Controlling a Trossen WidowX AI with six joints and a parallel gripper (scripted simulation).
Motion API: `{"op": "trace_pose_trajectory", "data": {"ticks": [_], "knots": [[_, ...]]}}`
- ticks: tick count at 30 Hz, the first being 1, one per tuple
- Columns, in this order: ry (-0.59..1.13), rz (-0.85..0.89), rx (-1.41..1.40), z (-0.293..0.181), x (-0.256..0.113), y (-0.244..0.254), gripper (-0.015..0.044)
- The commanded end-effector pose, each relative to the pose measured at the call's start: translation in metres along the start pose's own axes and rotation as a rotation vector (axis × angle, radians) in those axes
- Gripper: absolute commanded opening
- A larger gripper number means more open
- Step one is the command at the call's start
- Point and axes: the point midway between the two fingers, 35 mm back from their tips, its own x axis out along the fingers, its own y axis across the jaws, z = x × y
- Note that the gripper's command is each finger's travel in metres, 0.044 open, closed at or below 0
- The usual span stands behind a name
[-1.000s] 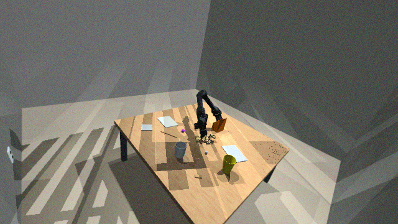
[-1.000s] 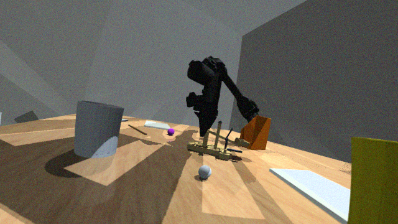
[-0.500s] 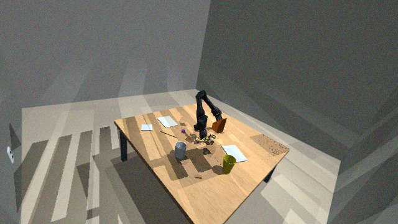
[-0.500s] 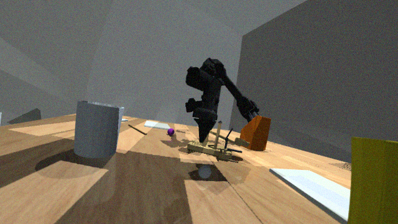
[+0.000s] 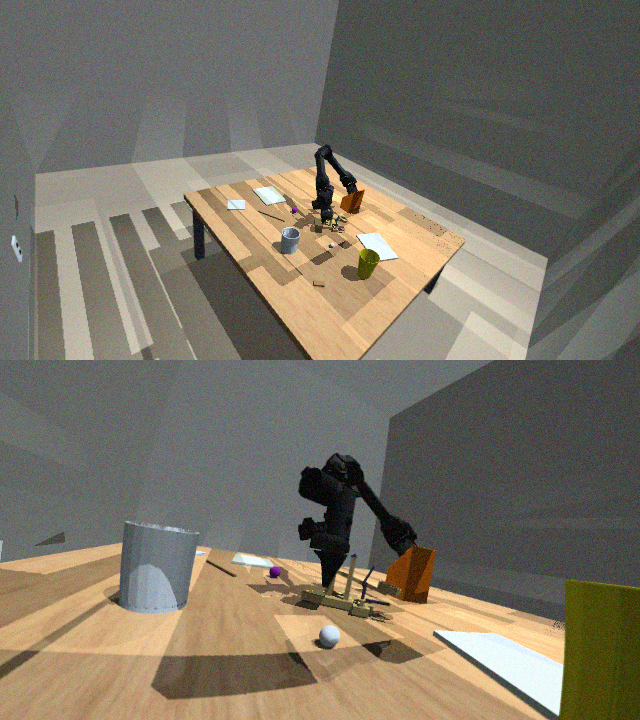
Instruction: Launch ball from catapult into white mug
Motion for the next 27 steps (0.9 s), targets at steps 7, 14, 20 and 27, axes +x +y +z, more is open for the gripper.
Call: {"op": "trace_pose_trajectory", "data": {"ticks": [7,14,20,27], "knots": [[0.002,0.002,0.0,0.0,-0.05,0.001,0.0],[0.001,0.001,-0.187,0.0,-0.05,0.001,0.0],[0.001,0.001,-0.39,-0.001,-0.049,0.002,0.0],[0.001,0.0,-0.628,-0.002,-0.048,0.007,0.0]]}}
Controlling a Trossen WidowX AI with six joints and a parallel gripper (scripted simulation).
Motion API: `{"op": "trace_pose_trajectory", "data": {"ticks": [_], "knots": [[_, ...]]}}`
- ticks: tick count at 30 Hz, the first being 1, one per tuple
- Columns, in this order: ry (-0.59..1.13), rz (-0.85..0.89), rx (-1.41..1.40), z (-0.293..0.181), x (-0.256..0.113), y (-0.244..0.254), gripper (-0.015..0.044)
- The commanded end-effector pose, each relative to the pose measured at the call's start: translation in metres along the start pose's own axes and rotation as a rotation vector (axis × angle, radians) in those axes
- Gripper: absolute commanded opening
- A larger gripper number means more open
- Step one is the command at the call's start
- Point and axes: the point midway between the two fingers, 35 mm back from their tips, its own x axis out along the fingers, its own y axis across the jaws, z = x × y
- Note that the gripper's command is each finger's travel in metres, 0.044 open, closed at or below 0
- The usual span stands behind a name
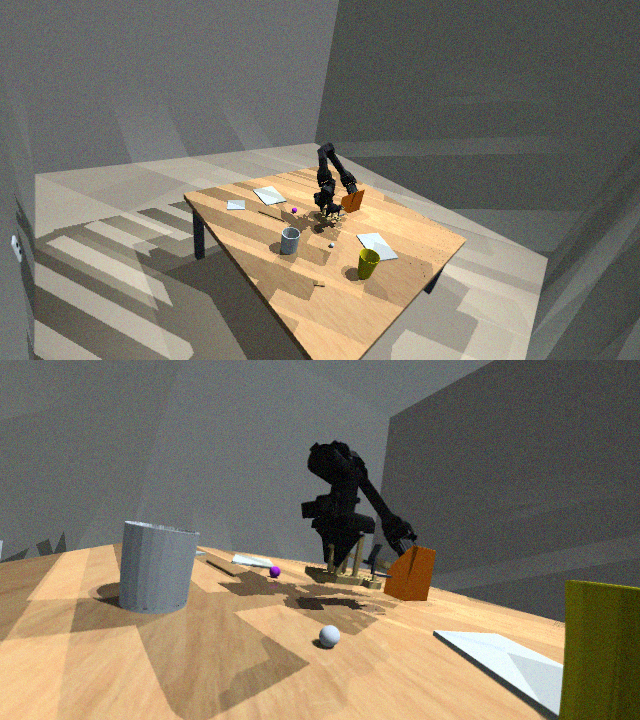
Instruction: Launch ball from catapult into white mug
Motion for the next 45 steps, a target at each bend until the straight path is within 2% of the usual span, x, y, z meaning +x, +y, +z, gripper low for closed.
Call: {"op": "trace_pose_trajectory", "data": {"ticks": [1,7,15,45], "knots": [[-0.005,0.01,-0.138,0.002,-0.003,0.006,0.0],[-0.006,0.009,-0.289,0.004,-0.003,0.017,0.0],[-0.006,0.009,-0.29,0.003,0.0,0.019,0.0],[-0.002,0.012,-0.283,0.004,0.043,0.02,0.0]]}}
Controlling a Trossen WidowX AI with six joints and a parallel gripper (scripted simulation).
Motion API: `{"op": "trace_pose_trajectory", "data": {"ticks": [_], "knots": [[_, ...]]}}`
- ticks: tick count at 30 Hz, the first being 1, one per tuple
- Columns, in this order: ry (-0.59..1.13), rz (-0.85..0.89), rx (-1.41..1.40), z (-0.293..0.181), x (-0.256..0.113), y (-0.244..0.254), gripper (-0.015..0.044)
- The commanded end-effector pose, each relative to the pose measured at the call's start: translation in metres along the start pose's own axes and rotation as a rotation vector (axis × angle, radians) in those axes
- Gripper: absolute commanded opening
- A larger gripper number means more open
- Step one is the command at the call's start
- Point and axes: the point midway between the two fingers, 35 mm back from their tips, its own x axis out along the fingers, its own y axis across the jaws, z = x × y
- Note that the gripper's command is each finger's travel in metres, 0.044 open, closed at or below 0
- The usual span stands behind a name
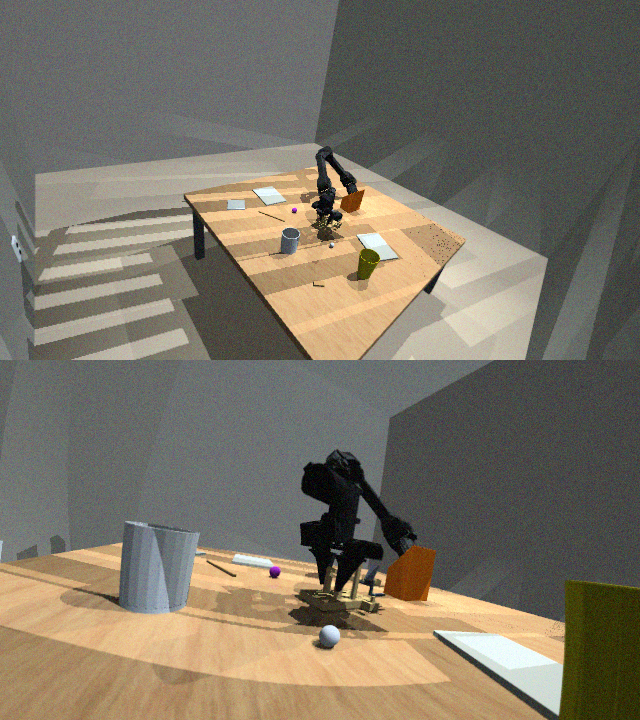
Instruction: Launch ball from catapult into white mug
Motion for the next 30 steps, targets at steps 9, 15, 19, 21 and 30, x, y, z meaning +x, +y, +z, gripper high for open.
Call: {"op": "trace_pose_trajectory", "data": {"ticks": [9,15,19,21,30], "knots": [[0.0,0.0,0.001,0.0,-0.001,0.0,0.0105],[0.0,0.0,0.001,0.0,-0.001,0.0,0.0263],[0.0,0.0,0.001,0.0,-0.001,0.0,0.0368],[-0.001,0.002,0.0,0.002,-0.011,0.001,0.042],[-0.001,0.005,-0.002,0.0,-0.101,0.001,0.044]]}}
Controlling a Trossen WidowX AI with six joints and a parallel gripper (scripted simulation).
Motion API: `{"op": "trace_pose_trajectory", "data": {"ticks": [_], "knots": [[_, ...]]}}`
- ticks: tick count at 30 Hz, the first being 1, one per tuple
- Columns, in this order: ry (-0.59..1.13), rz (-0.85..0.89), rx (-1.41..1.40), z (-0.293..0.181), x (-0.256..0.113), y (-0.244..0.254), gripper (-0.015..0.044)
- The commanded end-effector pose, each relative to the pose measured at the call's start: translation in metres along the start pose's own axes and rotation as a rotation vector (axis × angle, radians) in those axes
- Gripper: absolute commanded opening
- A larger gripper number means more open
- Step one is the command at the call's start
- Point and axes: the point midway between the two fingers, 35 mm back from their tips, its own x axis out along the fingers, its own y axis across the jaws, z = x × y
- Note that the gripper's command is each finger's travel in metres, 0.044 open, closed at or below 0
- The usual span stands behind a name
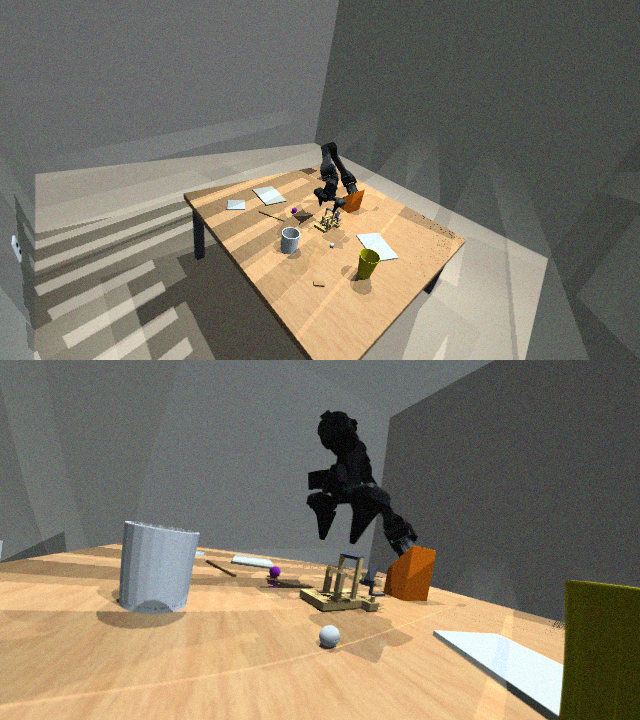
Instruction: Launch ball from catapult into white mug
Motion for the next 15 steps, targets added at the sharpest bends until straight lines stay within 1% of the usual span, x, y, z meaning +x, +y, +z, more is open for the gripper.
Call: {"op": "trace_pose_trajectory", "data": {"ticks": [1,8,12,15], "knots": [[0.0,0.0,0.0,0.0,0.0,0.0,0.044],[0.018,-0.005,-0.005,-0.005,-0.003,-0.001,0.044],[0.018,-0.006,-0.004,-0.006,0.039,-0.002,0.044],[0.017,-0.007,-0.004,-0.006,0.041,-0.002,0.044]]}}
